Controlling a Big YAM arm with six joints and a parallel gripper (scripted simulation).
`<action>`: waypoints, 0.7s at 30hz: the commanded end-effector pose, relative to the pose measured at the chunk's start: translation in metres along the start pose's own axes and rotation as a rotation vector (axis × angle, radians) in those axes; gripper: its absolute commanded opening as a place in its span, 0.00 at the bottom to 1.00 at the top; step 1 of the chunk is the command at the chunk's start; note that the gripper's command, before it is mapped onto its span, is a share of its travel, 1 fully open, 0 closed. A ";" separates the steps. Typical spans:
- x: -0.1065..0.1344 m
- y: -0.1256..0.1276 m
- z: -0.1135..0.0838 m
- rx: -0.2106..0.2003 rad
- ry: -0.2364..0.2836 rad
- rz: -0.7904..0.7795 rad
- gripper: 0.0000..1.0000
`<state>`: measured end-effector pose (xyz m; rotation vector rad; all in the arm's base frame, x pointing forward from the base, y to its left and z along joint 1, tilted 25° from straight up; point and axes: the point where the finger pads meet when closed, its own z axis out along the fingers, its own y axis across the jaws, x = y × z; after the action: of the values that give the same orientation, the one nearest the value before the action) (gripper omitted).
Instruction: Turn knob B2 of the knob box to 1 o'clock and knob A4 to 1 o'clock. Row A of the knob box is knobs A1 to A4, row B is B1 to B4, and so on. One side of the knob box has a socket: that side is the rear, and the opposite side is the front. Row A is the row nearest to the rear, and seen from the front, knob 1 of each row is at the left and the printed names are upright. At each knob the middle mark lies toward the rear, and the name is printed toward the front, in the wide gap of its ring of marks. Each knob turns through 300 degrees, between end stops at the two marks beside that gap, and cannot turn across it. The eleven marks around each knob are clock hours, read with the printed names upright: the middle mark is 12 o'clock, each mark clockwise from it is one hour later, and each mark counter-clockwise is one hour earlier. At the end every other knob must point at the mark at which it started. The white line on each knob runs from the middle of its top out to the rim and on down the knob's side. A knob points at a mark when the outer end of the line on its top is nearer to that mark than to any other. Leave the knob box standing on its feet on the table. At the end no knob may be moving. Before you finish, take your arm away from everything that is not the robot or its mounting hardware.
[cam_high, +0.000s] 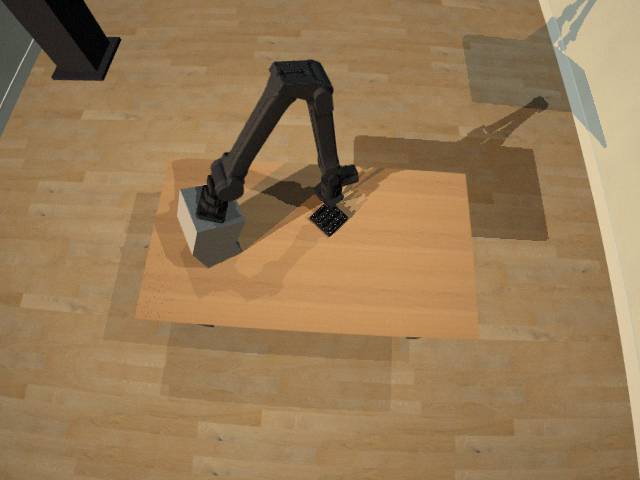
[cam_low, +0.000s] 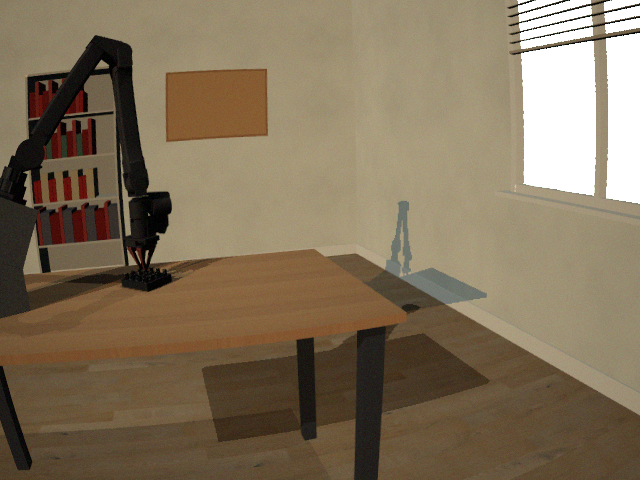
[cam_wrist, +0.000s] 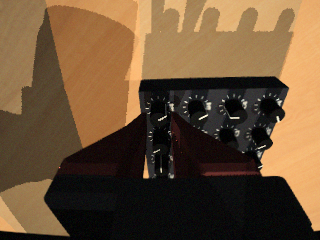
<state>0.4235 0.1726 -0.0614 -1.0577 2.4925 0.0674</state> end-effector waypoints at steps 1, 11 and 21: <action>-0.007 -0.004 0.000 0.008 -0.017 -0.001 0.18; -0.007 -0.004 0.000 0.008 -0.016 -0.001 0.08; -0.007 -0.004 0.000 0.008 -0.016 -0.001 0.08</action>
<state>0.4234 0.1727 -0.0614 -1.0579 2.4925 0.0680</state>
